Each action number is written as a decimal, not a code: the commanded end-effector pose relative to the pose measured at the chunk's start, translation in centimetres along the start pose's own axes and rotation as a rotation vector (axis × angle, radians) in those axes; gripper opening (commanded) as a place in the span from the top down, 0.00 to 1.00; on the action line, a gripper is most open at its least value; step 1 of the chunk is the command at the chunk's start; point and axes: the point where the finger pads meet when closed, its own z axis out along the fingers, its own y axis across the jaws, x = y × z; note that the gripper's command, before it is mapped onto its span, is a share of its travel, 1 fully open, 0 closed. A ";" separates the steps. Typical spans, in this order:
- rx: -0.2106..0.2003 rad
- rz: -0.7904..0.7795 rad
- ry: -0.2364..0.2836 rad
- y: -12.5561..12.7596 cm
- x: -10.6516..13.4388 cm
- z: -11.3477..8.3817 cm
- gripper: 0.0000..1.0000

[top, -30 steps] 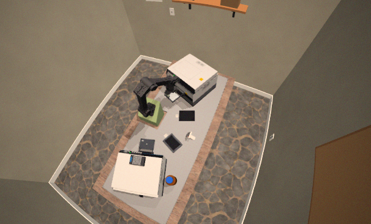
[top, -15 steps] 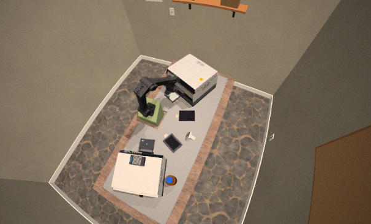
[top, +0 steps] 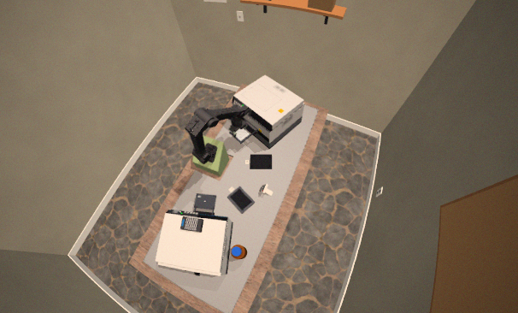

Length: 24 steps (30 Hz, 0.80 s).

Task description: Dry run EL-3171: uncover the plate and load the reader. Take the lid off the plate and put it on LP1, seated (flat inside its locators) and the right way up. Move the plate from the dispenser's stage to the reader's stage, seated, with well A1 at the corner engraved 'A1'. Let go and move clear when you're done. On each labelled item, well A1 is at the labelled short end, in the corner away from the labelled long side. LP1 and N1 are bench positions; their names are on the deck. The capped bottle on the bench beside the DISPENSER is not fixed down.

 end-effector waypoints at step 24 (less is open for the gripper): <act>0.051 0.030 -0.013 -2.3 0.2 -0.7 0.14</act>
